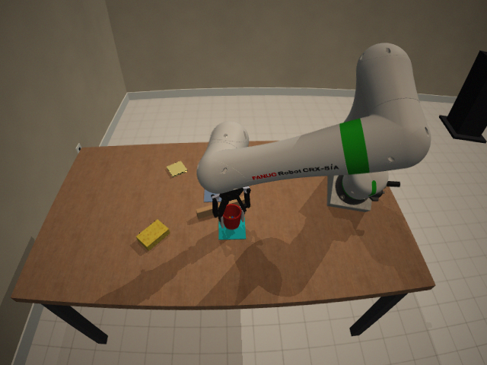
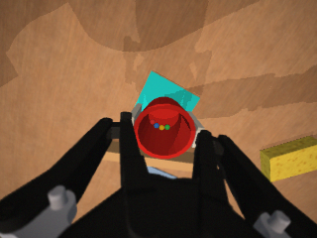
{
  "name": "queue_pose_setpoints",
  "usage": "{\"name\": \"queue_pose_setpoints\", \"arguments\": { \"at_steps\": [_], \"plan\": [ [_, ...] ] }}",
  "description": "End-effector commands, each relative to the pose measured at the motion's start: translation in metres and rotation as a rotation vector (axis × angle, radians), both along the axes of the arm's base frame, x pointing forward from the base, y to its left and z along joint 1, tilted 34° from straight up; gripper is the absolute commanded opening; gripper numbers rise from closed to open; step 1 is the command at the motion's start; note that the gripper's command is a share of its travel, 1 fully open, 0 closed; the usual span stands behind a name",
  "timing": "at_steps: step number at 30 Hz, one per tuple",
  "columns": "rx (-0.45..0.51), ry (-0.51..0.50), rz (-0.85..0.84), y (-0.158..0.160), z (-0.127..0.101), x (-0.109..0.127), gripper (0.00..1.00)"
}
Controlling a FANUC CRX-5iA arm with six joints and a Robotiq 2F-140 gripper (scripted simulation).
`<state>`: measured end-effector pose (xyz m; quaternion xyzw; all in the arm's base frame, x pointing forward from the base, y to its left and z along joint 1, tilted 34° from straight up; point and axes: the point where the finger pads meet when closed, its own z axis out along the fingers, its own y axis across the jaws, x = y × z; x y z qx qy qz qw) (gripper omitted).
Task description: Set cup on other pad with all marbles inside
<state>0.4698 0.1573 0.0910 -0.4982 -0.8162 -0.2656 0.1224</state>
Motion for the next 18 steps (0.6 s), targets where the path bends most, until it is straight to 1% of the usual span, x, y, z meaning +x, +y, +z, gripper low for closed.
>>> {"name": "queue_pose_setpoints", "arguments": {
  "at_steps": [1,8,18],
  "plan": [
    [0.0,0.0,0.0,0.0032,-0.0051,0.0006,0.49],
    [0.0,0.0,0.0,0.0085,-0.0132,0.0013,0.49],
    [0.0,0.0,0.0,0.0095,-0.0148,0.0014,0.49]
  ]
}}
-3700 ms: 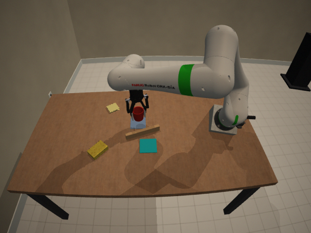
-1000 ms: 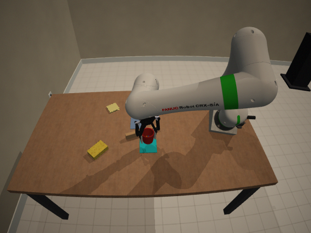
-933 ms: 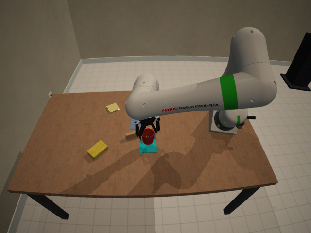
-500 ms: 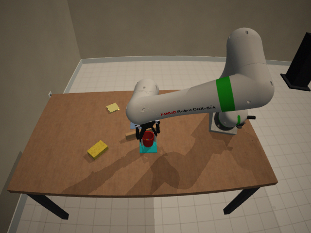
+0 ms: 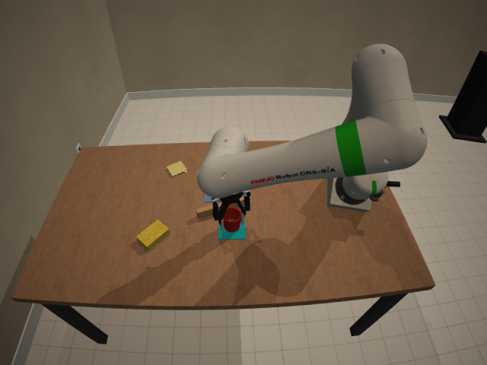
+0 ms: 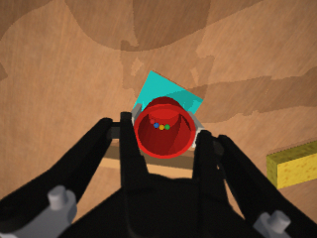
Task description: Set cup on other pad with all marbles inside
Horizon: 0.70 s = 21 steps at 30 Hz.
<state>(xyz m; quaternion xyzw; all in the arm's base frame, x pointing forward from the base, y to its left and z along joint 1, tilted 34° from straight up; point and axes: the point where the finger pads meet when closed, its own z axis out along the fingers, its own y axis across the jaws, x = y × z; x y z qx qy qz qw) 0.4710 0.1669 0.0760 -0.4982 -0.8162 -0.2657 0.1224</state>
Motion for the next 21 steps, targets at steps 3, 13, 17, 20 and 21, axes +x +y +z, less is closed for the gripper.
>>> {"name": "queue_pose_setpoints", "arguments": {
  "at_steps": [3,13,17,20,21],
  "plan": [
    [0.0,0.0,0.0,-0.0001,0.0001,0.0002,0.49],
    [0.0,0.0,0.0,0.0007,-0.0015,0.0004,0.49],
    [0.0,0.0,0.0,0.0017,-0.0034,0.0007,0.49],
    [0.0,0.0,0.0,0.0025,-0.005,0.0009,0.49],
    [0.0,0.0,0.0,0.0028,-0.0055,0.001,0.49]
  ]
}}
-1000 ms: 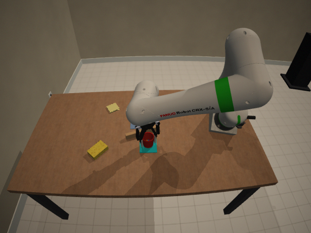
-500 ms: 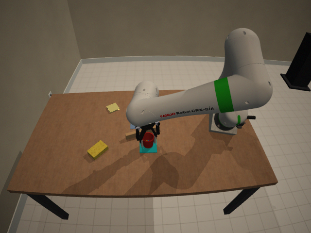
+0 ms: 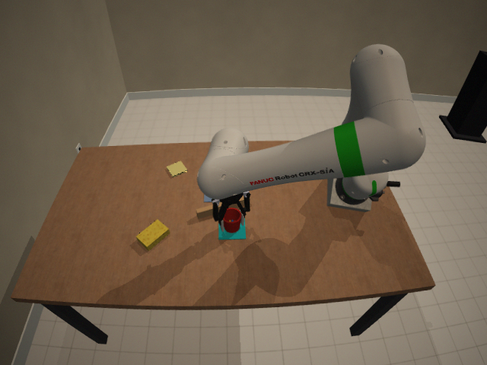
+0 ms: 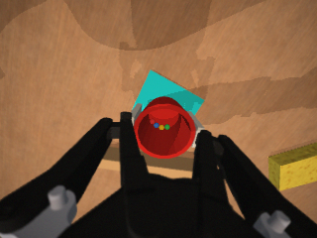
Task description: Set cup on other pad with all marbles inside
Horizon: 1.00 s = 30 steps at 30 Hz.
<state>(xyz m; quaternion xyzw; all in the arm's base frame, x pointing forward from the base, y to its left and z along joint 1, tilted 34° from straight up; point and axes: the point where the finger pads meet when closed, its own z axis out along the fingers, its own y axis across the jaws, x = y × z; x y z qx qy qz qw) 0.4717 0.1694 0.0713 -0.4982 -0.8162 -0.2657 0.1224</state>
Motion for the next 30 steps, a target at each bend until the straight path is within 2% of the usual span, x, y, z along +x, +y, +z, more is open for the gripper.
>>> {"name": "queue_pose_setpoints", "arguments": {
  "at_steps": [1,16,17,30],
  "plan": [
    [0.0,0.0,0.0,0.0006,-0.0013,0.0004,0.49],
    [0.0,0.0,0.0,0.0016,-0.0032,0.0007,0.49],
    [0.0,0.0,0.0,0.0016,-0.0032,0.0007,0.59],
    [0.0,0.0,0.0,0.0016,-0.0032,0.0007,0.59]
  ]
}}
